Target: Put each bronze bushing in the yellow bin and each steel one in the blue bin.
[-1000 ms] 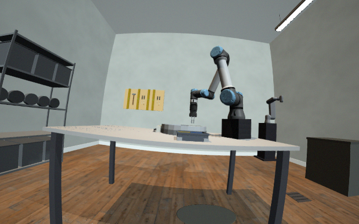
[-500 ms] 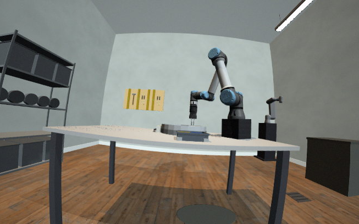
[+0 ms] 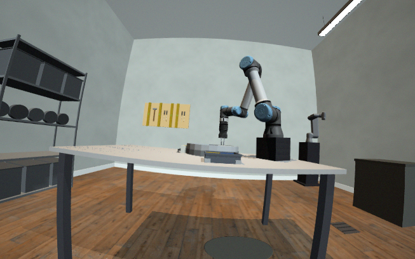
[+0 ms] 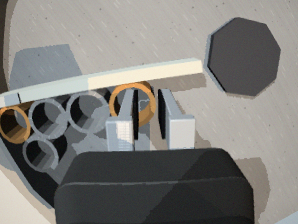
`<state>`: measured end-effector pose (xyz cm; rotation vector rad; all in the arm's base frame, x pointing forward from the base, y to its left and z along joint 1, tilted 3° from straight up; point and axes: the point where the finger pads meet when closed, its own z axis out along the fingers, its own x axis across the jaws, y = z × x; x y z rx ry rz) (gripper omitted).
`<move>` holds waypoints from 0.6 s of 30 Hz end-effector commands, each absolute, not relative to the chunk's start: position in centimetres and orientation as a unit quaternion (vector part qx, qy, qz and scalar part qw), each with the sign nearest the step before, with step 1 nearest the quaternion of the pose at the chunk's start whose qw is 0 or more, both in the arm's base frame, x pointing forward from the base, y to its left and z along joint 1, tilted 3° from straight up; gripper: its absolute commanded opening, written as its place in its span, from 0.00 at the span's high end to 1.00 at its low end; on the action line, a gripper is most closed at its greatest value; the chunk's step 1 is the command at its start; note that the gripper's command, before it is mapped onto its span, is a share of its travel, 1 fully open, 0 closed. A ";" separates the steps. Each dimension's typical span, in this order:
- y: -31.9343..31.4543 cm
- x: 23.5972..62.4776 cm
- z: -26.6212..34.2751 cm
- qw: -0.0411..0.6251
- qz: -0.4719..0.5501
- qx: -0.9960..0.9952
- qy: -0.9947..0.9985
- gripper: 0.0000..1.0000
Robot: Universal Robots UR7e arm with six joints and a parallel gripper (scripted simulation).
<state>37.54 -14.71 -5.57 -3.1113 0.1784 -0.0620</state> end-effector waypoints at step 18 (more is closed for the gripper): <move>-14.7 37.7 -7.4 0.012 -0.020 -0.998 0.057 0.60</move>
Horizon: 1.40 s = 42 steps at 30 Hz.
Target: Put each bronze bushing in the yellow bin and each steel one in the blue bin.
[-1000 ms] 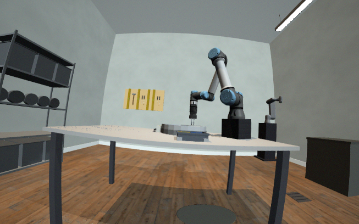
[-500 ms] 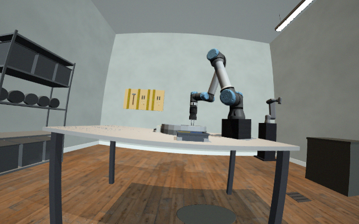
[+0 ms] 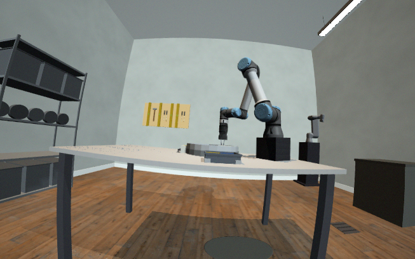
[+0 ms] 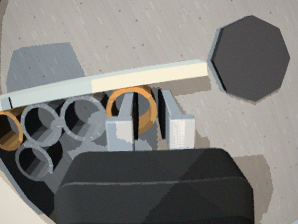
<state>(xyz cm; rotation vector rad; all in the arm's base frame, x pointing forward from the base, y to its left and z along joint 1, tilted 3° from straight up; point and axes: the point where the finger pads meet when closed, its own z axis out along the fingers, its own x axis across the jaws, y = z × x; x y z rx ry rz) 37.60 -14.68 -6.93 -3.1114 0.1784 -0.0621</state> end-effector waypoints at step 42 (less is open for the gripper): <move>-14.7 37.7 -7.5 0.012 -0.021 -0.998 0.057 1.00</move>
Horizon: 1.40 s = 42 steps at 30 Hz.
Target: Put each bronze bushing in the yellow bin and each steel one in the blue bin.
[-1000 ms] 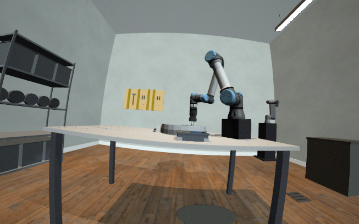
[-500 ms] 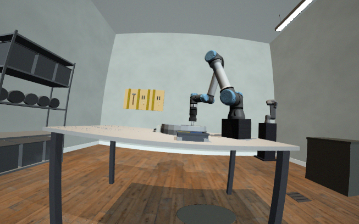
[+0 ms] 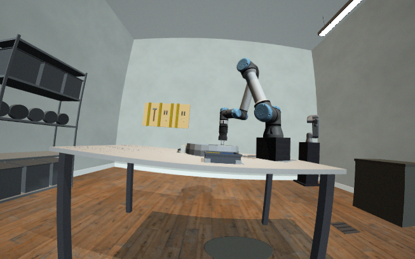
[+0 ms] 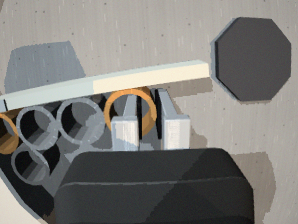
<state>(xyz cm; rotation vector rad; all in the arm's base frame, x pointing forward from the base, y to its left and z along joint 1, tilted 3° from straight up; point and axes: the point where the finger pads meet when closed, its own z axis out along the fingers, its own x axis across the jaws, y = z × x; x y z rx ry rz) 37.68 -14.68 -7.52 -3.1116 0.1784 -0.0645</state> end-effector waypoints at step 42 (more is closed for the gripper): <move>-14.7 37.7 -7.0 0.012 -0.021 -0.998 0.057 1.00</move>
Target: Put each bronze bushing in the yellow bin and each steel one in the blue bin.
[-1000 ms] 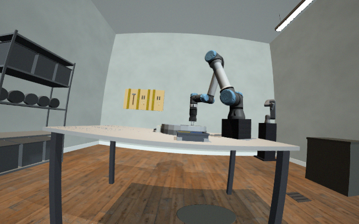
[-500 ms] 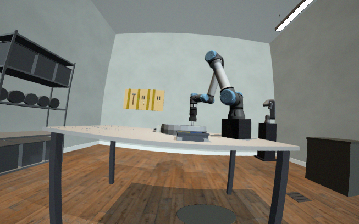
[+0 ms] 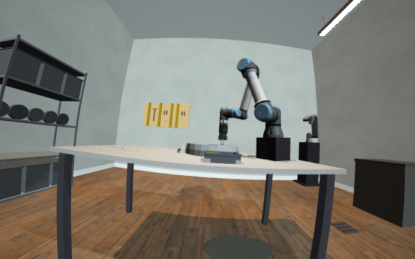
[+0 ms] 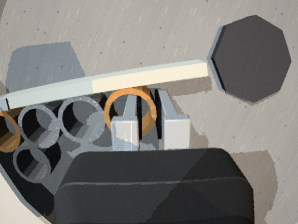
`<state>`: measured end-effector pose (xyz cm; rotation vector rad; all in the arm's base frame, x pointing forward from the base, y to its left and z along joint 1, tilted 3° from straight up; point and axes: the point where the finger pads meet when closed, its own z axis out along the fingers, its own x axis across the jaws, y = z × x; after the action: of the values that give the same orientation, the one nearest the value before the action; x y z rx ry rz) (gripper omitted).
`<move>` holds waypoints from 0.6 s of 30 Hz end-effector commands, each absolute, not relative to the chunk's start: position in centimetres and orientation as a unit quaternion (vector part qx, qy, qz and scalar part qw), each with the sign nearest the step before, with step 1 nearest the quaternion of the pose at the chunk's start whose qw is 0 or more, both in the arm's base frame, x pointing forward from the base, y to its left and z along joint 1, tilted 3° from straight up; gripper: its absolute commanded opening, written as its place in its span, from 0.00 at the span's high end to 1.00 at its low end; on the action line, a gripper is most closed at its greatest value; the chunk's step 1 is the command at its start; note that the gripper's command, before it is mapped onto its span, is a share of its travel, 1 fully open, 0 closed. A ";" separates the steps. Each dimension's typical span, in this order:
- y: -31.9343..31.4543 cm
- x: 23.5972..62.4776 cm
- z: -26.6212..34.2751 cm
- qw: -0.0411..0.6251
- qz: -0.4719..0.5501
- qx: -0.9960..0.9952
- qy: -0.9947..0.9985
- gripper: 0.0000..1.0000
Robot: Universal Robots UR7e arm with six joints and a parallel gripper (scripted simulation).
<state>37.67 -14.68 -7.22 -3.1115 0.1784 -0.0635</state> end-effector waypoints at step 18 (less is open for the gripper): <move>-14.7 37.7 -6.6 0.012 -0.021 -0.998 0.057 1.00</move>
<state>37.65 -14.69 -6.80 -3.1115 0.1785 -0.0623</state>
